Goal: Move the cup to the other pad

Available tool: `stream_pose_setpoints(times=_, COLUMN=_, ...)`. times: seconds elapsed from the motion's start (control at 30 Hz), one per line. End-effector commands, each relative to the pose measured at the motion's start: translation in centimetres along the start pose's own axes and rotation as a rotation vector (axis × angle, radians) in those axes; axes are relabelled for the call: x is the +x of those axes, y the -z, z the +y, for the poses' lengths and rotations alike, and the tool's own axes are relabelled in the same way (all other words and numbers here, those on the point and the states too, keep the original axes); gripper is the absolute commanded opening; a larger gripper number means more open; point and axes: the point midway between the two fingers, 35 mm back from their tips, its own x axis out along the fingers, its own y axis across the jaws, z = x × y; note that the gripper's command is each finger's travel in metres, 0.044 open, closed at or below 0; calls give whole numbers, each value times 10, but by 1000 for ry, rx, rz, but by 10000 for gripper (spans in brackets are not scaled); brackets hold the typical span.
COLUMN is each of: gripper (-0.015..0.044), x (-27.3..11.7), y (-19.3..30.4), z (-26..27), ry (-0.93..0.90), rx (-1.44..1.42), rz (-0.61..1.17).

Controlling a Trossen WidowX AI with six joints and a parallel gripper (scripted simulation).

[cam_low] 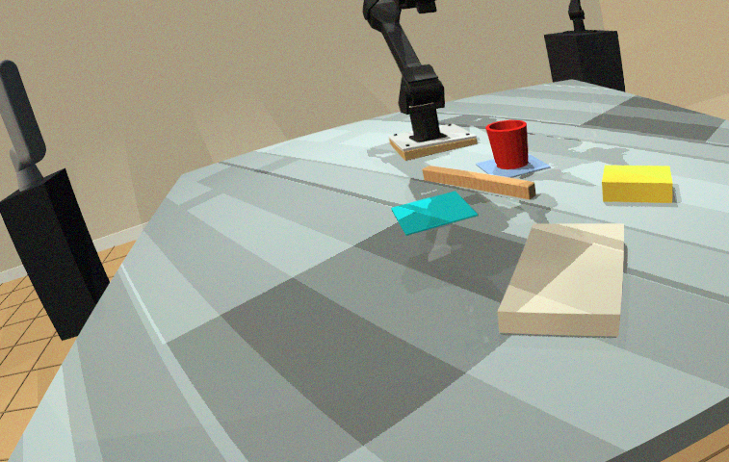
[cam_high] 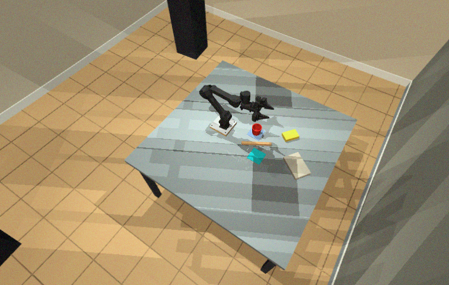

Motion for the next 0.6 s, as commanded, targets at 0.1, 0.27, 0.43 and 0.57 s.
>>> stream_pose_setpoints(times=0.1, gripper=295, x=11, y=51, z=13, ry=-14, rx=225, rz=272)
stream_pose_setpoints(times=0.27, gripper=164, x=-10, y=142, z=37, ry=146, rx=613, rz=812)
stream_pose_setpoints(times=0.43, gripper=148, x=-52, y=187, z=49, ry=429, rx=816, rz=1171)
stream_pose_setpoints(times=0.57, gripper=148, x=-92, y=203, z=54, ry=735, rx=901, rz=1394)
